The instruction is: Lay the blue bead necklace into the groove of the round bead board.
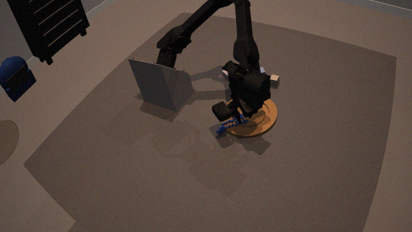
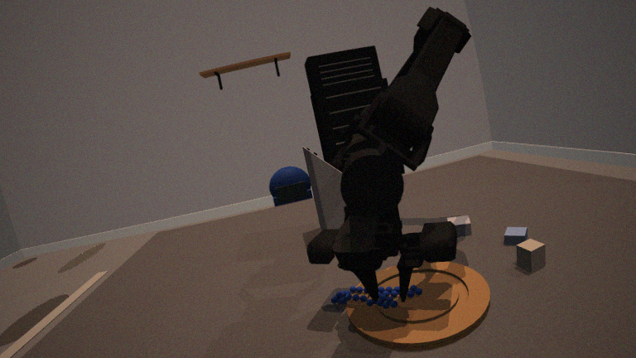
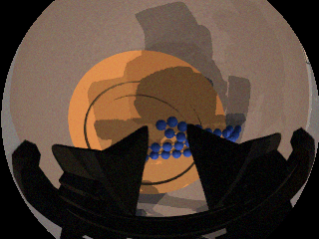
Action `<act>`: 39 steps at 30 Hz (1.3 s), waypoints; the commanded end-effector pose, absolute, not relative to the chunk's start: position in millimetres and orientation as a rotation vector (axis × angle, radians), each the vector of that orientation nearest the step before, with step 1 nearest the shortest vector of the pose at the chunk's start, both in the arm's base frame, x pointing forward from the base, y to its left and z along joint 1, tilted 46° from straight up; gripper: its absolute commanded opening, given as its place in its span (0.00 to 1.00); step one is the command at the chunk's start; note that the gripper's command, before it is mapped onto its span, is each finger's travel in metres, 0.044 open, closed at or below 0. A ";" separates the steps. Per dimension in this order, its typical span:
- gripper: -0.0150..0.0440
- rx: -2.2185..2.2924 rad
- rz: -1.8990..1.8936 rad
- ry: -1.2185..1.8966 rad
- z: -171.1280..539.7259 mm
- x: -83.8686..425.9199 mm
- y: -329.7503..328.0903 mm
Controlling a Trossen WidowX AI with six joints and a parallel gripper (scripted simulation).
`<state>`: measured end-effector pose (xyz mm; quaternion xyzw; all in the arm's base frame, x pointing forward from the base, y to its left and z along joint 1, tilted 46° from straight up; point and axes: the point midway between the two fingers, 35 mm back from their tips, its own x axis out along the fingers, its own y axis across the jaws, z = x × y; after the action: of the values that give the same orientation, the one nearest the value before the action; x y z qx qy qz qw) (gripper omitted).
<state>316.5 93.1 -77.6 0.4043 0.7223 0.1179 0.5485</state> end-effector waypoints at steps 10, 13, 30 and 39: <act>1.00 0.958 0.283 1.713 -65.4 317.4 81.8; 1.00 0.962 0.282 1.725 -68.2 314.1 84.9; 1.00 0.958 0.284 1.714 -62.2 314.8 78.6; 1.00 0.958 0.284 1.714 -62.2 314.8 78.6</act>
<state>315.4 79.3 -62.1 0.4058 0.7226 0.1201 0.5466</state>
